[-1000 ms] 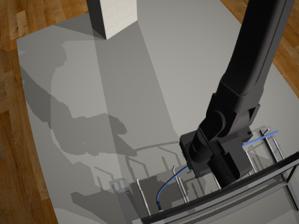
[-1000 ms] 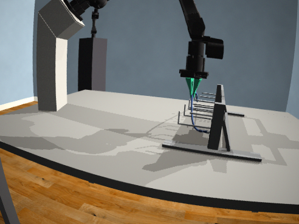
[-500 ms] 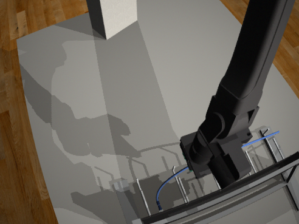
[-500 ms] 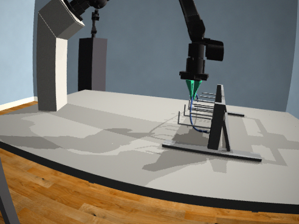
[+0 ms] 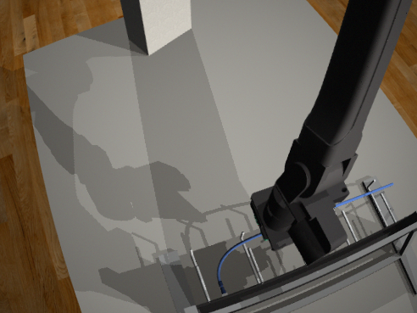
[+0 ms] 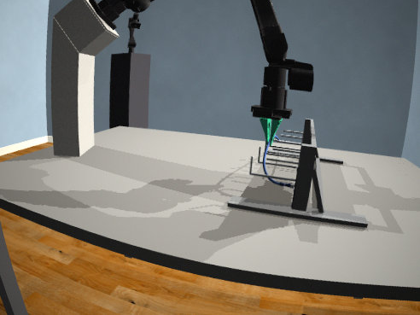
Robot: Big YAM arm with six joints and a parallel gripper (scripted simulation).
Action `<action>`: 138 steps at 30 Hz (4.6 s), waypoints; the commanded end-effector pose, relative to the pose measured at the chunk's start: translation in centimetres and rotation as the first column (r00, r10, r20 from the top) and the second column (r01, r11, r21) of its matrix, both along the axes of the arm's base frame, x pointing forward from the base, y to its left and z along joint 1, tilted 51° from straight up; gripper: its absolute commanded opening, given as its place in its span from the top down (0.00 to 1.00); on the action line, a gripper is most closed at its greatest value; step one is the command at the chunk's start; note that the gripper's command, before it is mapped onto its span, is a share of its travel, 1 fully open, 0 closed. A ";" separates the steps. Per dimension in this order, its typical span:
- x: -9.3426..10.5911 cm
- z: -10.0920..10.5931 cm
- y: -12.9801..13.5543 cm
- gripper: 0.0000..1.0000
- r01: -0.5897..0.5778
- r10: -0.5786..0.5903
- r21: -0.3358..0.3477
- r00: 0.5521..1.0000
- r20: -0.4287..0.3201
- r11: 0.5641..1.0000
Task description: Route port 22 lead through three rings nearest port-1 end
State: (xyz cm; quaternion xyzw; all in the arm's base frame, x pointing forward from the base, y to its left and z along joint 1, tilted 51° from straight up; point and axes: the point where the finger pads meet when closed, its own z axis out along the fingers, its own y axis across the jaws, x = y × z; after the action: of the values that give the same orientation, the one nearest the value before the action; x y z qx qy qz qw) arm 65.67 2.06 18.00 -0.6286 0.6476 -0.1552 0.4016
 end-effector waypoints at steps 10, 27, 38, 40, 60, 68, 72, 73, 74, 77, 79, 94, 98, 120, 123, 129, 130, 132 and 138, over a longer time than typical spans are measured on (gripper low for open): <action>2.0 0.3 0.4 1.00 0.005 -0.005 0.003 1.000 0.031 1.000; 3.1 -0.7 0.7 1.00 0.008 -0.008 0.002 1.000 0.030 1.000; 3.4 -1.0 0.9 1.00 0.006 -0.006 0.001 1.000 0.029 1.000; 3.4 -1.0 0.9 1.00 0.006 -0.006 0.001 1.000 0.029 1.000; 3.5 -1.2 0.9 1.00 0.007 -0.007 0.001 1.000 0.024 1.000; 3.6 -1.0 0.5 1.00 0.010 -0.010 -0.001 1.000 0.016 1.000; 3.9 -0.8 0.0 1.00 0.014 -0.014 -0.002 1.000 0.011 1.000; 3.9 -0.7 -0.1 1.00 0.015 -0.015 -0.003 1.000 0.010 1.000; 4.1 -0.6 -0.3 1.00 0.016 -0.016 -0.003 1.000 0.011 1.000; 4.4 -0.2 -0.7 1.00 0.019 -0.019 -0.005 1.000 0.012 1.000; 4.6 0.0 -0.8 1.00 0.017 -0.017 -0.006 1.000 0.013 1.000; 5.9 1.5 -1.1 1.00 0.015 -0.015 -0.007 1.000 0.020 1.000; 6.1 1.7 -1.2 1.00 0.016 -0.015 -0.007 1.000 0.022 1.000; 6.1 1.7 -1.2 1.00 0.017 -0.016 -0.007 1.000 0.023 1.000; 6.1 1.7 -1.2 1.00 0.017 -0.016 -0.007 1.000 0.023 1.000; 6.1 1.7 -0.9 0.67 0.015 -0.015 -0.005 1.000 0.022 1.000; 6.1 1.7 -0.8 0.67 0.014 -0.013 -0.005 1.000 0.022 1.000; 6.1 1.9 -0.8 0.67 0.013 -0.013 -0.005 1.000 0.024 1.000; 6.0 1.7 -0.8 0.67 0.013 -0.013 -0.005 1.000 0.021 1.000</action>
State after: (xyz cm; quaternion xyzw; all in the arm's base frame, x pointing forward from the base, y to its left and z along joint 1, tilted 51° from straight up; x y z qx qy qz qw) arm 70.96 2.52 19.00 -0.6274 0.6471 -0.1574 0.4035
